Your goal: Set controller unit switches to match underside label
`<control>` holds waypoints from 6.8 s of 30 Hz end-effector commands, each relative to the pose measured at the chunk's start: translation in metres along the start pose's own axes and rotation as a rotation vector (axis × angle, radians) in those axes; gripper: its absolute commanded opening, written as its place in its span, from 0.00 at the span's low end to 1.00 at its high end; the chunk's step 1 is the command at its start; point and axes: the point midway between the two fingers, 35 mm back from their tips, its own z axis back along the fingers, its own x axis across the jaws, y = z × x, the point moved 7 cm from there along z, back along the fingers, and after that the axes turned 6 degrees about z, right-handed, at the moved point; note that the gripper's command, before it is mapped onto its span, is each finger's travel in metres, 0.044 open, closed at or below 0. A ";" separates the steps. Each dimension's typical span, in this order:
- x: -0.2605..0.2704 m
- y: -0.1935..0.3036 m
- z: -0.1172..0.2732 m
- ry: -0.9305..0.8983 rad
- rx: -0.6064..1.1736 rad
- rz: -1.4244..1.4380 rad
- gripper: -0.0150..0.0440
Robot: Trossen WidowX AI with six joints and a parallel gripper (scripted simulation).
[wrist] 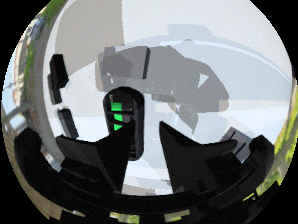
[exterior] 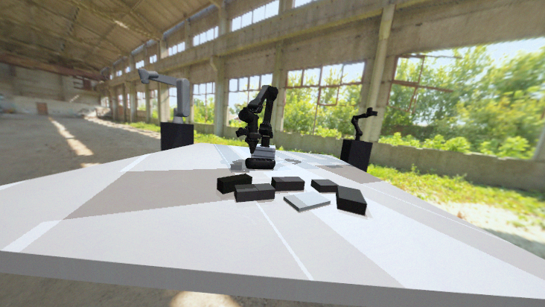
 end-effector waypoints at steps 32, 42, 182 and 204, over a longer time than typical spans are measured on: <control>-0.017 -0.007 -0.034 -0.066 -0.018 0.016 0.25; -0.021 -0.006 -0.049 -0.065 -0.017 0.016 0.25; 0.161 0.103 -0.043 0.506 0.041 0.273 0.25; 0.109 0.031 -0.003 0.215 0.045 0.270 0.25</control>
